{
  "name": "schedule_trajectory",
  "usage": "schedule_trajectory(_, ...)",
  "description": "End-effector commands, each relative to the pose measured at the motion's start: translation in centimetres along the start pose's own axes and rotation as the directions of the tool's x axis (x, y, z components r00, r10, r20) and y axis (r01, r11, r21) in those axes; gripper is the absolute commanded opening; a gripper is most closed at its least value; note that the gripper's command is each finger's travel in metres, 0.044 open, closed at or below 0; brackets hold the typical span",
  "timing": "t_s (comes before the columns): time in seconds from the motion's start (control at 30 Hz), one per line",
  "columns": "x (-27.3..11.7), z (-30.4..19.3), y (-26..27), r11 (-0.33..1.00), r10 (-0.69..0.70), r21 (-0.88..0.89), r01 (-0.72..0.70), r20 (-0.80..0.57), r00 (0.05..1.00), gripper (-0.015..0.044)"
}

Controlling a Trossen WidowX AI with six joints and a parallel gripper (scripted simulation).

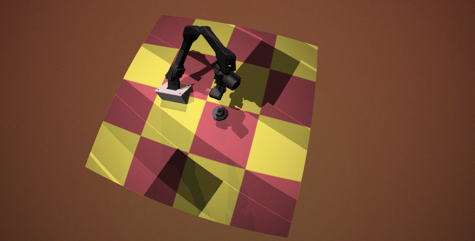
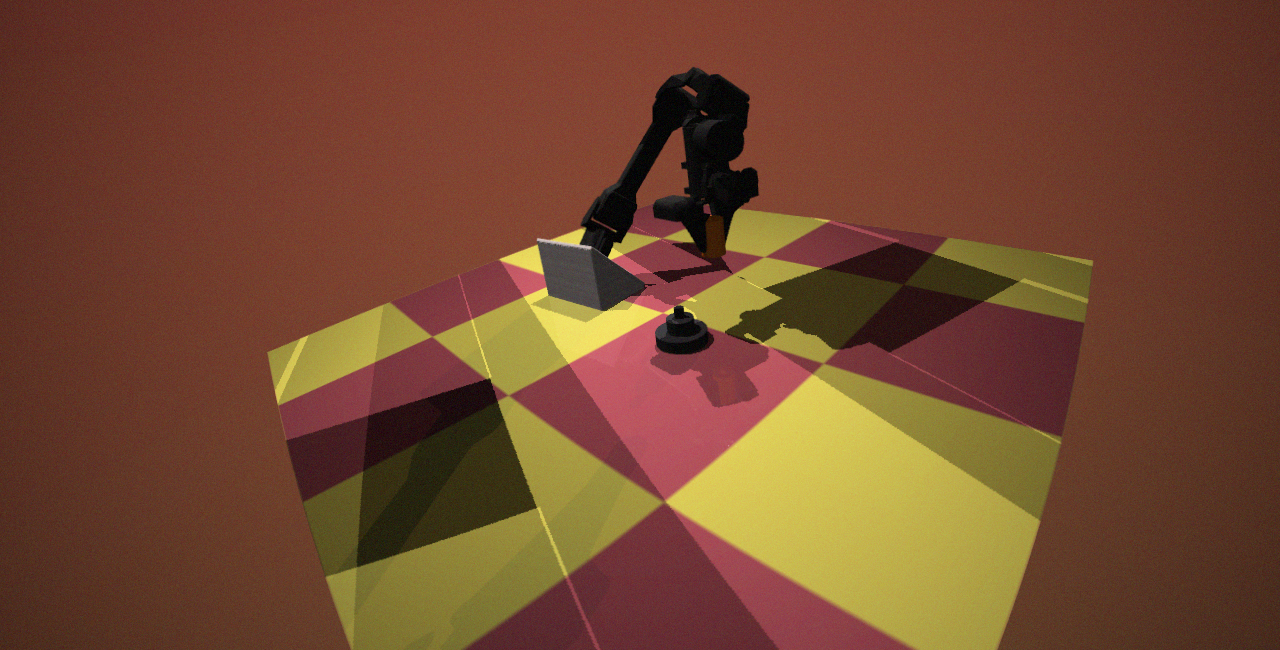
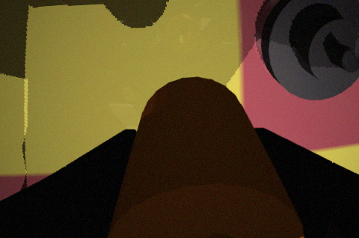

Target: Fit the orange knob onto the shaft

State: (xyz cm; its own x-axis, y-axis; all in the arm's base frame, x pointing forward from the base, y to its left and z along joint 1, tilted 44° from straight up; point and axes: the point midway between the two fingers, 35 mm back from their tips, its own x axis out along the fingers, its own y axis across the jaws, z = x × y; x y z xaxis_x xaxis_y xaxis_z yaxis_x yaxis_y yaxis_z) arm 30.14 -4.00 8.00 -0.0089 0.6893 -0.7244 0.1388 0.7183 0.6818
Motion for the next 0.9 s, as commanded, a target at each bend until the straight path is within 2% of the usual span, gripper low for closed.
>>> schedule_trajectory(0.0,0.1,0.4,-1.3,1.000,-0.005,-0.003,0.006,0.006,1.000,0.0000)
schedule_trajectory(0.87,2.7,1.4,-9.5,1.000,-0.001,-0.007,0.001,0.005,1.000,0.0000)
